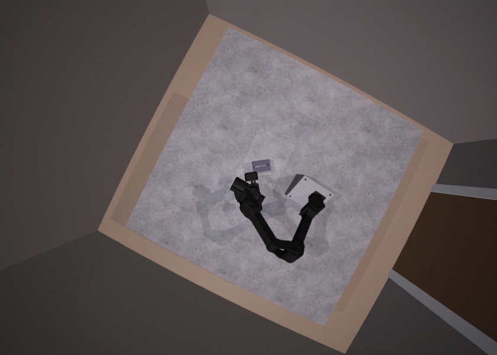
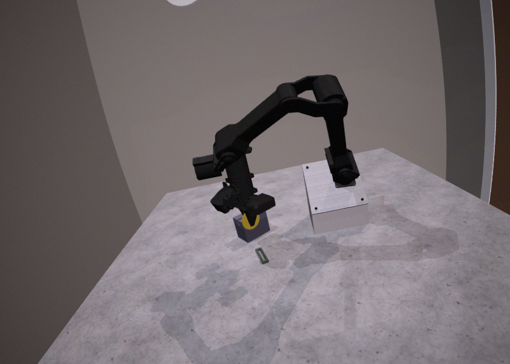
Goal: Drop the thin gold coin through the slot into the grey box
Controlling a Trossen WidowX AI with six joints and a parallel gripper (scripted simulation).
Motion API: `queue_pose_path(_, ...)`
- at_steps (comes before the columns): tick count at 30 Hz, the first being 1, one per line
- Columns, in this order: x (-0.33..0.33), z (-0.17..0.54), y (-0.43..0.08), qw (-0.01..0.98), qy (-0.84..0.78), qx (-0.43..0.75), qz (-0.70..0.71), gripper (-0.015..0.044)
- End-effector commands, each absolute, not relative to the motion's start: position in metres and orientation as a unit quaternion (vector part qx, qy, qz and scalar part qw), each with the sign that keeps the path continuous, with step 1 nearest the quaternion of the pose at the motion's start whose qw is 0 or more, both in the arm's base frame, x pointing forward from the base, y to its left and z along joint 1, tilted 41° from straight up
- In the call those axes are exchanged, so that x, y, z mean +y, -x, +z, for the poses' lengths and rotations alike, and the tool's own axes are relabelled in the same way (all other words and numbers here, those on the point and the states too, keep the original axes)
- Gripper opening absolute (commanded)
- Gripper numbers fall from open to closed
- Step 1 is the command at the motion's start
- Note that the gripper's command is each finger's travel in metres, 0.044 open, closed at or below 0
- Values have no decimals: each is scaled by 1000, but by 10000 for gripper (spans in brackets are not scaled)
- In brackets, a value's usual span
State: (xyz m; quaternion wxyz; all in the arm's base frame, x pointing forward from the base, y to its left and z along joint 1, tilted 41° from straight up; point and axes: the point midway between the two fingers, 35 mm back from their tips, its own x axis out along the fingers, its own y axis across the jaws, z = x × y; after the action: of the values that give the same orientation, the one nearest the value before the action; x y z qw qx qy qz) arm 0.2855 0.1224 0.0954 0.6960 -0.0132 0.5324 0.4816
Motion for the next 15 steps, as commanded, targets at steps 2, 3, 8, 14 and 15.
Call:
queue_pose_path(2, 114, 90, -292, 698, 16, 531, 480, 0)
queue_pose_path(3, 112, 88, -293, 698, 17, 531, 480, 0)
queue_pose_path(8, 103, 80, -299, 698, 18, 532, 479, 0)
queue_pose_path(14, 92, 70, -304, 698, 18, 533, 478, 0)
queue_pose_path(15, 90, 69, -305, 698, 19, 533, 478, 0)
